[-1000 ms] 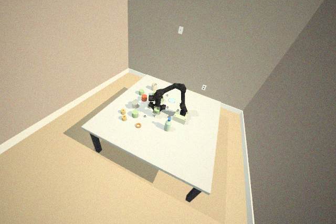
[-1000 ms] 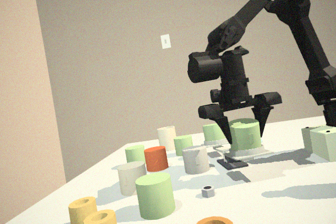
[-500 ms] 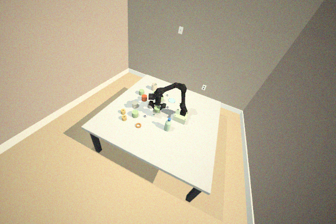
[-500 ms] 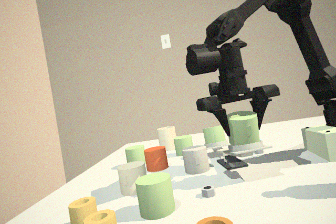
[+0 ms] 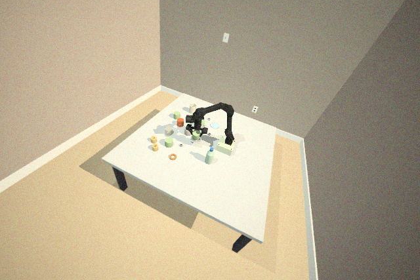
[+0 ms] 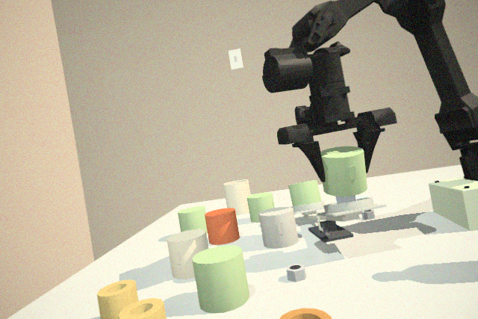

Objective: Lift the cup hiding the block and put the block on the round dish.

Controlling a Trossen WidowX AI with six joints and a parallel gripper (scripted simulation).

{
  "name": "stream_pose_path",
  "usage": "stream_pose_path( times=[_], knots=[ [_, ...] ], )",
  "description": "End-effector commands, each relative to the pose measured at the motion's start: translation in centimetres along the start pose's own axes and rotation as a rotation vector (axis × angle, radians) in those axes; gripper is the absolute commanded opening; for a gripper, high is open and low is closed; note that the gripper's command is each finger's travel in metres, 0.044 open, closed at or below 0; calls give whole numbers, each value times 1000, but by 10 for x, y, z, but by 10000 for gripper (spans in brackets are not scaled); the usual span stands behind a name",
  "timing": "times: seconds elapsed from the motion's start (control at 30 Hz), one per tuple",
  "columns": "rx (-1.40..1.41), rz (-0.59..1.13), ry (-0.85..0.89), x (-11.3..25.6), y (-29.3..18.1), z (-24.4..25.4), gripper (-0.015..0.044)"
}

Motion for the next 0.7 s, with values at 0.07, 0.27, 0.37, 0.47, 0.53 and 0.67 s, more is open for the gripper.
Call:
stream_pose_path(
  times=[0.07, 0.27, 0.37, 0.47, 0.53, 0.67],
  knots=[
    [-9, 6, 23, 14, 0, 0, 0],
    [-9, 6, 23, 22, 0, -1, 0],
    [-9, 6, 23, 26, 0, -2, 0],
    [-9, 6, 23, 29, 0, -3, 0],
    [-9, 6, 23, 32, 0, -3, 0],
    [-9, 6, 23, 37, 0, -4, 0]
  ],
)
Point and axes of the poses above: the point midway between the two fingers, 35 mm back from their tips, its own x axis back along the fingers, its own z axis across the jaws, y = z × x, the point moved 6 cm from there along x, back along the fingers, and after that the axes turned 14 degrees about x, right-handed, at the moved point
